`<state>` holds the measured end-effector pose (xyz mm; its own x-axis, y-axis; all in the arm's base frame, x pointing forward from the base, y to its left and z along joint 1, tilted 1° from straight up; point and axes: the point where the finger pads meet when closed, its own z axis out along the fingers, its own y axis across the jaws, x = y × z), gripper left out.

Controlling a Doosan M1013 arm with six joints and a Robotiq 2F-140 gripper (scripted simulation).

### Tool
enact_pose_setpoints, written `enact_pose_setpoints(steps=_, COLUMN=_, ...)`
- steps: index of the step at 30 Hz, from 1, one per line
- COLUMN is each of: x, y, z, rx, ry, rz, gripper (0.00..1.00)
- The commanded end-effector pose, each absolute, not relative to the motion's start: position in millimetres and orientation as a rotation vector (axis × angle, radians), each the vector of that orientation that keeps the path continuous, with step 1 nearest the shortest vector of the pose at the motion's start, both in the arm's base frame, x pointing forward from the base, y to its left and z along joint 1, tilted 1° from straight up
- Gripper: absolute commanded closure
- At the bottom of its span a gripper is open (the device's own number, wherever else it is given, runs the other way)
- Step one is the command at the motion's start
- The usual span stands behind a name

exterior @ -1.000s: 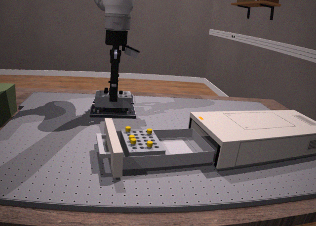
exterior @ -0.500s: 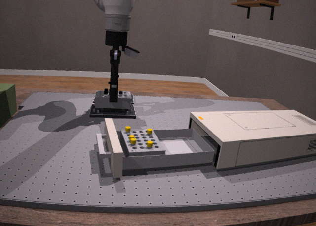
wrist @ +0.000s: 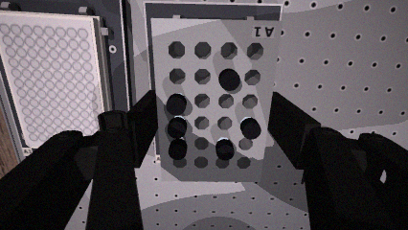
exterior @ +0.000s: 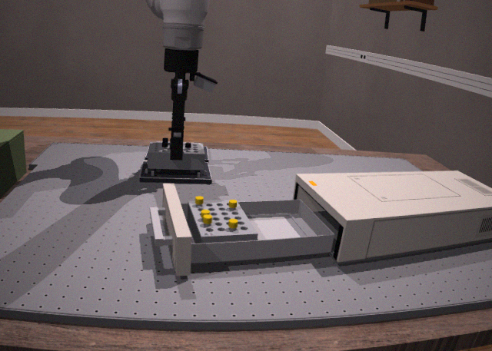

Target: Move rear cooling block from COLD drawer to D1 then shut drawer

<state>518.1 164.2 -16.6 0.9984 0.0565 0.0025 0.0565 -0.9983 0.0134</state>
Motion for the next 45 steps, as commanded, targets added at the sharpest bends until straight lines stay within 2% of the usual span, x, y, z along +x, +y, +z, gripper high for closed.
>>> enact_pose_setpoints(steps=1, x=518.6, y=164.4, z=-16.5, rx=3.128, ry=0.088, rz=0.006, gripper=0.9)
enact_pose_setpoints(steps=45, x=518.6, y=164.4, z=-23.0, rx=3.128, ry=0.088, rz=0.006, gripper=0.9)
